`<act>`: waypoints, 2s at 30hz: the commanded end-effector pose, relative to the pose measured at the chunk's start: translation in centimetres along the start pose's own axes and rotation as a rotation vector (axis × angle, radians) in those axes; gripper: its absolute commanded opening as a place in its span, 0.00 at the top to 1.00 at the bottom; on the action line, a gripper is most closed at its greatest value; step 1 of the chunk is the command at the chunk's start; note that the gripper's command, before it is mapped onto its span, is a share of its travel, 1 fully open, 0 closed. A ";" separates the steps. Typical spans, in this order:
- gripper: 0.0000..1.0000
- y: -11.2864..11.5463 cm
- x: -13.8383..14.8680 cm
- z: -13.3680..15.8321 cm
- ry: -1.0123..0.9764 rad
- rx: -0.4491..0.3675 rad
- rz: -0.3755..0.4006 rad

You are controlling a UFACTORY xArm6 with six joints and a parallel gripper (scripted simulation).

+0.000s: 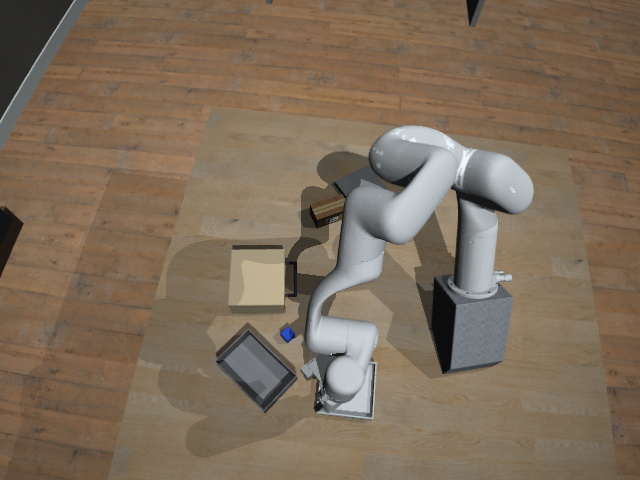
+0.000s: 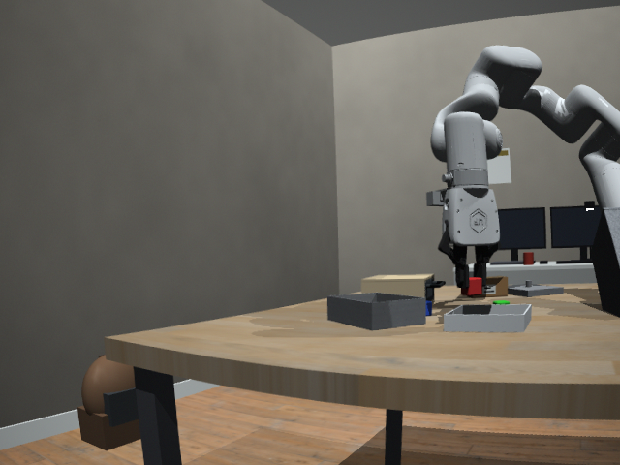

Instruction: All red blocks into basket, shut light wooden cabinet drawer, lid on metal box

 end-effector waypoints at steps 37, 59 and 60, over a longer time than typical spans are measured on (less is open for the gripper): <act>1.00 -4.2 -0.2 0.0 -0.001 -0.001 -0.004; 1.00 -4.6 -0.2 0.0 -0.001 -0.001 -0.004; 1.00 -4.6 -0.2 0.0 -0.001 -0.001 -0.004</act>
Point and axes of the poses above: the point where the finger pads meet when closed, its own y axis back along the fingers, its own x axis across the jaws, z = x × y, the point moved 3 cm from there along y, back along the fingers, and after that the axes turned 12 degrees about -y, right-handed, at the moved point
